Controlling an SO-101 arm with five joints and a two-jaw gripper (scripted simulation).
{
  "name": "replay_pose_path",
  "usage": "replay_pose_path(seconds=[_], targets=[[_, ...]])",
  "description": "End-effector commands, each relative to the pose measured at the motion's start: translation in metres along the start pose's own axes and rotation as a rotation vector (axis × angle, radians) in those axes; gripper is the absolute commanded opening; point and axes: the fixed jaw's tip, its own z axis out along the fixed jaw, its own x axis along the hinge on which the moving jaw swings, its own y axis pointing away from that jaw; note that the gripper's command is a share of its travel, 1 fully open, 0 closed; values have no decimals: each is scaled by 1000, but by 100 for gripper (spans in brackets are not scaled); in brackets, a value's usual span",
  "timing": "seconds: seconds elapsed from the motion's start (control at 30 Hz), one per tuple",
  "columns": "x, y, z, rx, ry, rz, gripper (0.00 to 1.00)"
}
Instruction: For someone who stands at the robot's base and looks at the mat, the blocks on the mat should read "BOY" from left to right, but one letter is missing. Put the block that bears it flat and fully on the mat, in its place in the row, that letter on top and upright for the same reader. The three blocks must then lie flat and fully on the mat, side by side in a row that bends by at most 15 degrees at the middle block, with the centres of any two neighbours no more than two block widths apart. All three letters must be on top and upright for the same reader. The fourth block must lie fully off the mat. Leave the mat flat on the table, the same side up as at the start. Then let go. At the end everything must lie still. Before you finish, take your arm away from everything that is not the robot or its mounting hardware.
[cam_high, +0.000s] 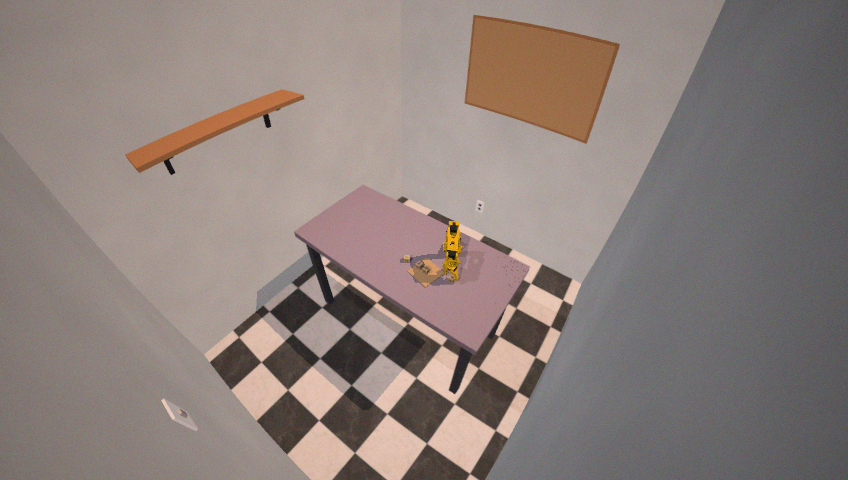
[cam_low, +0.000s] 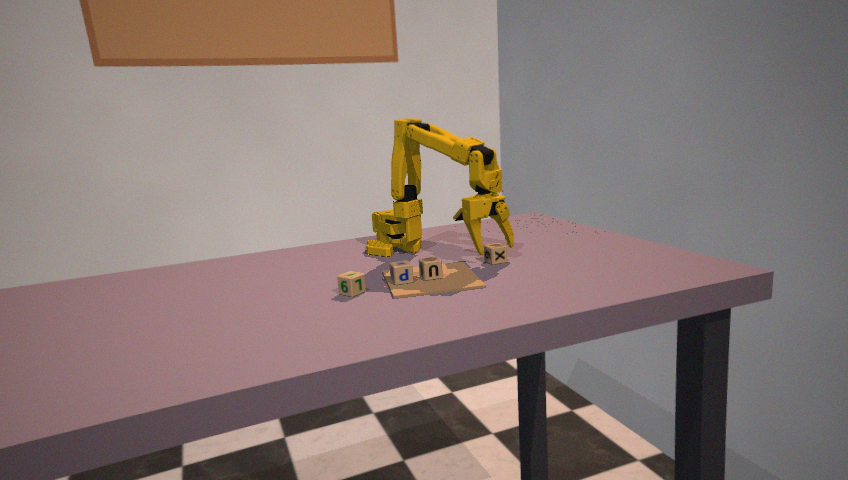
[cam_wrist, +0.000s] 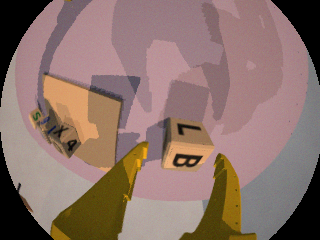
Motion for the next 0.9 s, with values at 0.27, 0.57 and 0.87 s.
replay_pose_path(seconds=[0.27,0.57,0.87], targets=[[5,-4,-1,26,42,-7,35],[5,-4,-1,26,42,-7,35],[5,-6,-1,26,42,-7,31]])
